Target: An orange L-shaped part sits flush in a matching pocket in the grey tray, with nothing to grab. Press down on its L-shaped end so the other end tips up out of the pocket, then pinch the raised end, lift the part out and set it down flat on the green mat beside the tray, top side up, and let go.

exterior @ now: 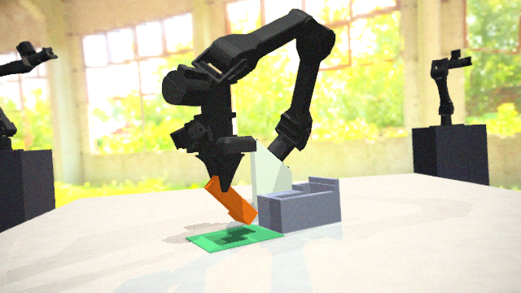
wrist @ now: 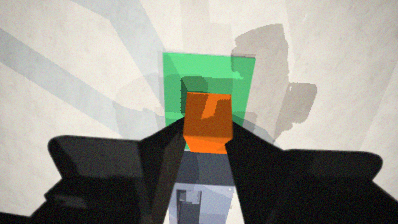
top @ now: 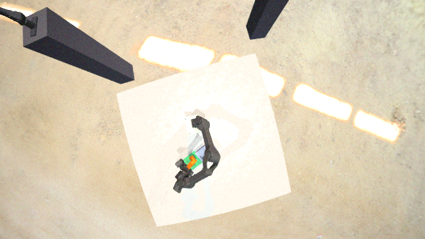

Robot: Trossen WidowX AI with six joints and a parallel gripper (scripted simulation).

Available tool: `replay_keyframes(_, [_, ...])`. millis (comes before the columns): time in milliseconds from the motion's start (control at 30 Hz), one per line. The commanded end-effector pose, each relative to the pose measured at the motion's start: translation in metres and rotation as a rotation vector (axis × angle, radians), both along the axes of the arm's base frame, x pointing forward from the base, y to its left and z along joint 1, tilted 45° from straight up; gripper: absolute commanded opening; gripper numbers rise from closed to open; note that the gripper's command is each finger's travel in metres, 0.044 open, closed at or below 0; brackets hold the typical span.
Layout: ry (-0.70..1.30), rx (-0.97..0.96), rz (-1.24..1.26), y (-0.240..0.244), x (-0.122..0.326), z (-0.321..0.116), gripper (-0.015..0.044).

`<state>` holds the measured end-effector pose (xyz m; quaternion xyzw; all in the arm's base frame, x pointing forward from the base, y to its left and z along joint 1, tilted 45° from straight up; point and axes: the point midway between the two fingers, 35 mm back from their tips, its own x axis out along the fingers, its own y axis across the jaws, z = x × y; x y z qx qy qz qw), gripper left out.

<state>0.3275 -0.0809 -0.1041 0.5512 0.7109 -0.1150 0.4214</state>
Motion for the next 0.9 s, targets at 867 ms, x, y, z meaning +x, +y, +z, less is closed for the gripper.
replay_keyframes(867, [0.011,0.008,-0.003,0.0123,-0.0029,-0.0126,0.0000])
